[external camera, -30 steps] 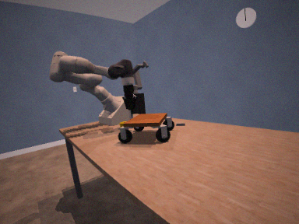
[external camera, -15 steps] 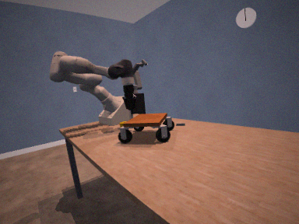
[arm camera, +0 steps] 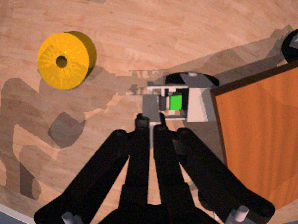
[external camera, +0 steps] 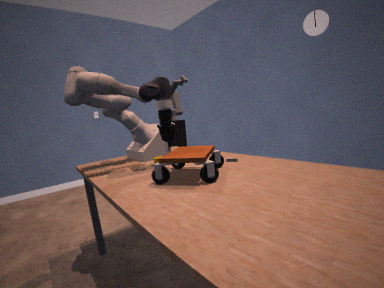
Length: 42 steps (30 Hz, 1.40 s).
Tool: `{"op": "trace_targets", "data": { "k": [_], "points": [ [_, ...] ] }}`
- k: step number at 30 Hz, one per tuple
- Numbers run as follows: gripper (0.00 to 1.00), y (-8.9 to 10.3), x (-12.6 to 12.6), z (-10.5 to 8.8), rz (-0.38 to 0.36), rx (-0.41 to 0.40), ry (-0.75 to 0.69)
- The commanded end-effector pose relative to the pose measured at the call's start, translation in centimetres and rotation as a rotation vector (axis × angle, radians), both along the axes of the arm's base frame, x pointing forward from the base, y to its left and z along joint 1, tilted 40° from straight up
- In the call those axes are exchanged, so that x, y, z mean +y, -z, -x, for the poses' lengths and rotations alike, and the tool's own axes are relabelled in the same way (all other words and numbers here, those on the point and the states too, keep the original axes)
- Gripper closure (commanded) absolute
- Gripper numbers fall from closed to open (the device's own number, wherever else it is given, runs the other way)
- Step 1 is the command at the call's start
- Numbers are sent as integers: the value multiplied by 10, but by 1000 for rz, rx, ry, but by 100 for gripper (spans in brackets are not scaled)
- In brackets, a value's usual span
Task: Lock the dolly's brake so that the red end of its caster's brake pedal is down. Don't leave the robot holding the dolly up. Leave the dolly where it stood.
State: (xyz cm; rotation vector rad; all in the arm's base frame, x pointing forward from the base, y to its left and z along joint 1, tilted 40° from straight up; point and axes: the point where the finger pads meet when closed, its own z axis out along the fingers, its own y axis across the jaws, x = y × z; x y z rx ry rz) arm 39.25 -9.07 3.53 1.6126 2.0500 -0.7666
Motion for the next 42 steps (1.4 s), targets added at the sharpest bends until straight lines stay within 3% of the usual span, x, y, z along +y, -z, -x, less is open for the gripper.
{"op": "trace_targets", "data": {
  "k": [1,42],
  "points": [
    [100,2,0,0,-2,1,-4],
    [100,9,-6,0,-2,1,-4]
  ]
}}
